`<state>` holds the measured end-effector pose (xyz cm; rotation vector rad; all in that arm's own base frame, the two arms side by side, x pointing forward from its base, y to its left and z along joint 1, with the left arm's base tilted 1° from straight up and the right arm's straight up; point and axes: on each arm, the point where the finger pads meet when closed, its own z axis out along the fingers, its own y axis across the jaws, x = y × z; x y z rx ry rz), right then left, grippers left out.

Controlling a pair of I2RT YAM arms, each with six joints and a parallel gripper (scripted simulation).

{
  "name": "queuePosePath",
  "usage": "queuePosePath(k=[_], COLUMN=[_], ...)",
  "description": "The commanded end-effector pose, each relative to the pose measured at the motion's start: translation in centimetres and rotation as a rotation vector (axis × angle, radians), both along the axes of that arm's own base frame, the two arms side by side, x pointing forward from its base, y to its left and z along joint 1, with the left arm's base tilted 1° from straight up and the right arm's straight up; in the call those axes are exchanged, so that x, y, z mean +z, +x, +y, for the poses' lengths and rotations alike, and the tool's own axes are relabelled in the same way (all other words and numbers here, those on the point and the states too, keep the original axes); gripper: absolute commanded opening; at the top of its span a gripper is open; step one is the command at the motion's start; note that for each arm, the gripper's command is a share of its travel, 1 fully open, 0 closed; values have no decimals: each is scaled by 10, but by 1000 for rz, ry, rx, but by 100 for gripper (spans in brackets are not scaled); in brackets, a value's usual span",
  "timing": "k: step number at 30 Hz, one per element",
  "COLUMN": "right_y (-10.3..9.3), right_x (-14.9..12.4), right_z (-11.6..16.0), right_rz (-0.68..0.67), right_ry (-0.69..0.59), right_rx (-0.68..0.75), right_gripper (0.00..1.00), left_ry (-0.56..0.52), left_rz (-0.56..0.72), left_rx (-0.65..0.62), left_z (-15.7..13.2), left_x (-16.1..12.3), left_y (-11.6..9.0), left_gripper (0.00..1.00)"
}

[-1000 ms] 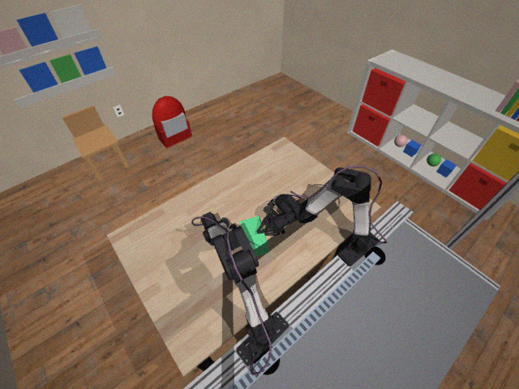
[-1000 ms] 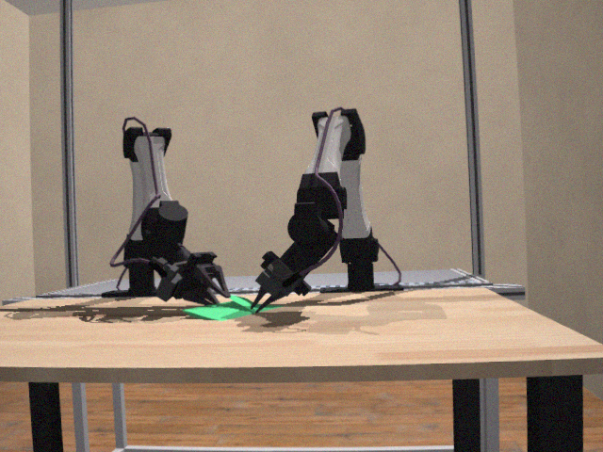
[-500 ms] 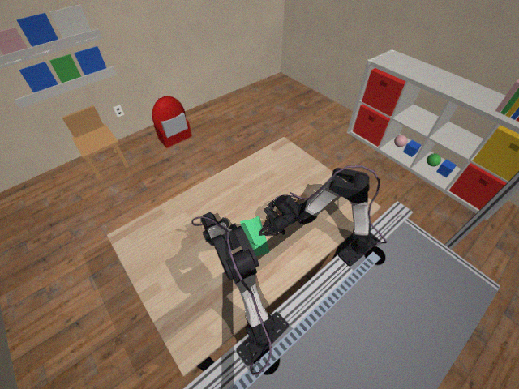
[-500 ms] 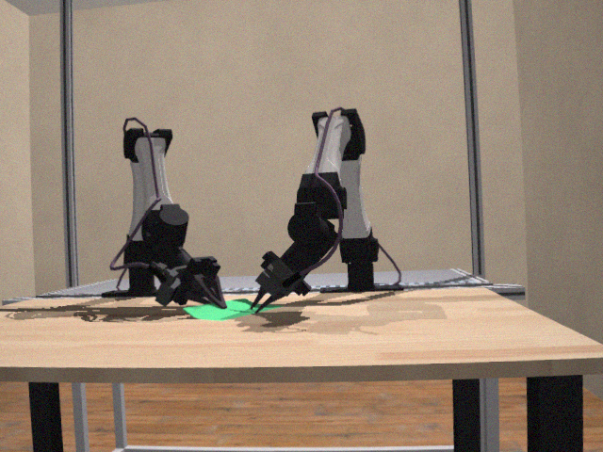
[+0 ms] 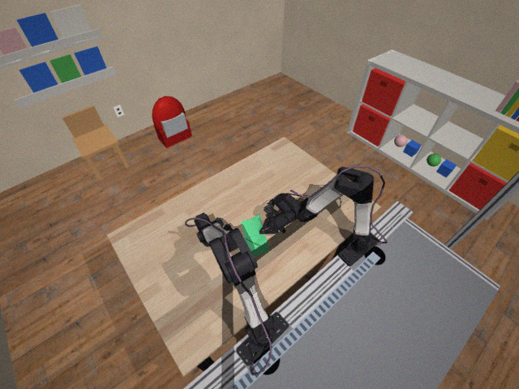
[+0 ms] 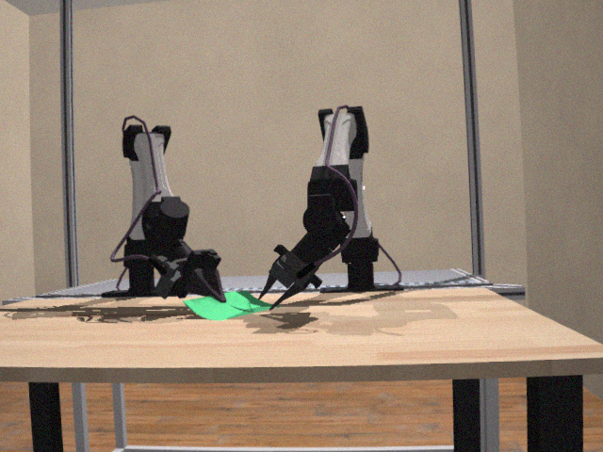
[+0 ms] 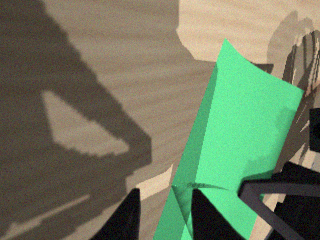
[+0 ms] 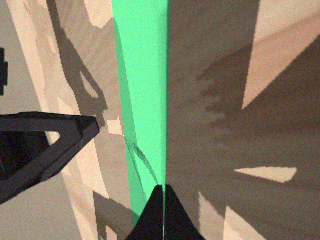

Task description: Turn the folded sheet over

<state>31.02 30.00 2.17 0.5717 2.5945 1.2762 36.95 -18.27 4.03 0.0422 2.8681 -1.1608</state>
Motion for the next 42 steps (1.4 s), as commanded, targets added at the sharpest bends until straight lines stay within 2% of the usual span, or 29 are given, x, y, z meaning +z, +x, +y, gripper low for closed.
queuePosePath(k=[1, 3, 8, 9, 11, 12, 14, 18, 21, 27, 29, 31, 42], right_y=[5, 4, 4, 4, 2, 0, 0, -5, -3, 2, 3, 3, 12], right_x=[40, 61, 98, 99, 89, 79, 79, 70, 71, 74, 75, 75, 81], right_z=[5, 5, 5, 5, 3, 2, 2, -5, -4, -1, -1, -1, 7], right_rz=[-17, -19, -20, -20, -17, -10, -10, -72, -161, -311, -356, -356, -634], right_ry=[4, 3, 3, 3, -30, -62, -62, -191, -313, -509, -569, -569, -935], right_rx=[-4, -2, -1, -1, 18, 36, 36, 146, 267, 465, 525, 525, 881], right_gripper=[1, 1, 1, 1, 1, 1, 1, 1, 1, 1, 1, 1, 1], left_ry=[-11, -13, -6, 16, 29, 38, 38, 87, 128, 180, 194, 194, 255], left_rz=[-53, -53, -46, -25, -16, -45, -45, -93, -192, -343, -384, -384, -610], left_rx=[-26, -26, -26, -24, -31, -38, -38, -61, -92, -131, -139, -139, -167], left_z=[2, 9, 44, 47, 46, 44, 44, 43, 39, 35, 35, 35, 41], left_x=[36, 45, 76, 66, 63, 72, 72, 86, 114, 152, 161, 161, 200], left_y=[2, 2, -2, -1, -7, -9, -9, -23, -43, -76, -85, -85, -139], left_gripper=[44, 65, 65, 65, 65, 65, 65, 65, 65, 65, 65, 65, 65])
